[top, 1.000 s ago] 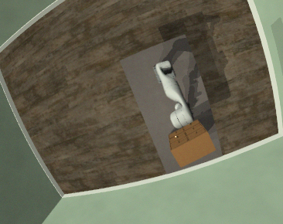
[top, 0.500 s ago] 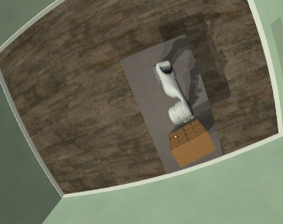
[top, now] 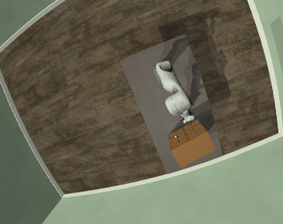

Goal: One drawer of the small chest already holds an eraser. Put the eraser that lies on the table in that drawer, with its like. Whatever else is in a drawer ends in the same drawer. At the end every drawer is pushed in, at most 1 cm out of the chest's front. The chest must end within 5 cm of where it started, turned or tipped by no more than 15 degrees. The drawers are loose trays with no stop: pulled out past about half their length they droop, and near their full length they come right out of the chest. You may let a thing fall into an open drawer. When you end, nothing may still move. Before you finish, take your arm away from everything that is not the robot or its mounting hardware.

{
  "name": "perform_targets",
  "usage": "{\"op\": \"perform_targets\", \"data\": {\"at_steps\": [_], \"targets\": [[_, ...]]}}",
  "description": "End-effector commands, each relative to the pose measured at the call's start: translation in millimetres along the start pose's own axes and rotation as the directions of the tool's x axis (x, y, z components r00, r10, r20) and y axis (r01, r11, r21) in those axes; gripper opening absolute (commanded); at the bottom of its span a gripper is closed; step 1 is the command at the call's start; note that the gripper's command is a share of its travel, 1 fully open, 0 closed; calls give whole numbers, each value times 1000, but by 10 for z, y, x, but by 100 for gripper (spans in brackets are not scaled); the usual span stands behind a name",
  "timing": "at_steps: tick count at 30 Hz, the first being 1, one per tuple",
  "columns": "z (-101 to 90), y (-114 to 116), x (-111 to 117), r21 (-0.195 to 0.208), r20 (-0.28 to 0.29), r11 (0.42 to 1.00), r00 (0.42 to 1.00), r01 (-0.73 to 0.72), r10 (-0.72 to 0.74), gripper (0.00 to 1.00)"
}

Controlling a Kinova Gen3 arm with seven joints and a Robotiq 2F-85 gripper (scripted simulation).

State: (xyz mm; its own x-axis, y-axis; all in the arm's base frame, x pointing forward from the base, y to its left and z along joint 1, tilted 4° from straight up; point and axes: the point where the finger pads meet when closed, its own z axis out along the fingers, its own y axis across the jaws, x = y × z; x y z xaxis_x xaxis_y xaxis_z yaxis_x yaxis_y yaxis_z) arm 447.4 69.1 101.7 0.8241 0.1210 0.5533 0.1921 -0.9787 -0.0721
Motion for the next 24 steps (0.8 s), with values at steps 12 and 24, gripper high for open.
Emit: {"op": "perform_targets", "data": {"at_steps": [12,24], "targets": [[-34,12,47,-2,-11,1000,1000,4,-4,0],[-41,12,47,3,-11,1000,1000,21,-21,0]]}}
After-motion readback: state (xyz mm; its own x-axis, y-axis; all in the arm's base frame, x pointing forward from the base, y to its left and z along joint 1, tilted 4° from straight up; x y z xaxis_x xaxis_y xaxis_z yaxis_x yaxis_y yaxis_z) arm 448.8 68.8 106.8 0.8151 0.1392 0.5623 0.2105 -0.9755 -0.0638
